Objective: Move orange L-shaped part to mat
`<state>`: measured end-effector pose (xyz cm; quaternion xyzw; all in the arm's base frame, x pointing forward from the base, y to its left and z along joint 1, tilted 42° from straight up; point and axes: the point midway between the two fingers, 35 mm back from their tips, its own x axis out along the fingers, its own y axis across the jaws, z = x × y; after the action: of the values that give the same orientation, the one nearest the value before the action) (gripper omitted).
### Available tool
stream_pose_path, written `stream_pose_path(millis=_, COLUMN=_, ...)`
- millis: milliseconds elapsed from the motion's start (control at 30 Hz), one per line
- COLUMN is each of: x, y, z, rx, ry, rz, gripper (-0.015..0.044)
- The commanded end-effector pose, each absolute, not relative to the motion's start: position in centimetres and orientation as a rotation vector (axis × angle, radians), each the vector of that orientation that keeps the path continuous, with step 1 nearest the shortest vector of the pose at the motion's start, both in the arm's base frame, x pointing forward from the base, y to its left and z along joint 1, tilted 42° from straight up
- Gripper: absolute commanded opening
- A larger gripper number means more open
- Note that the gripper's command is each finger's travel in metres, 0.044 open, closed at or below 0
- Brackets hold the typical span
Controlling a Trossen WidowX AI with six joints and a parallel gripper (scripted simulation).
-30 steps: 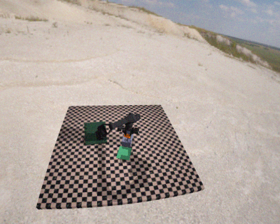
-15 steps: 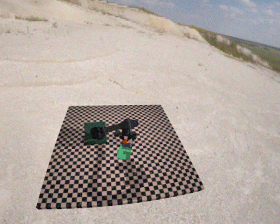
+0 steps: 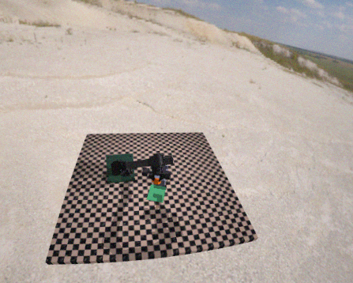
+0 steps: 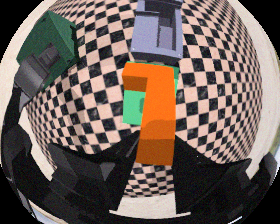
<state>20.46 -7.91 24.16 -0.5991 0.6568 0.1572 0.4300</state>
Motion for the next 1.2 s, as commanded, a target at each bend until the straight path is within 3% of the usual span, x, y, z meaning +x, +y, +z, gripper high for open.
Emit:
stream_pose_path(millis=0, x=20.5, y=-8.4, z=23.7, rx=-1.494, ry=1.664, rz=0.395, gripper=0.0000)
stream_pose_path(millis=1167, x=20.8, y=-12.1, z=19.6, rx=-1.481, ry=1.706, rz=0.391, gripper=0.0000)
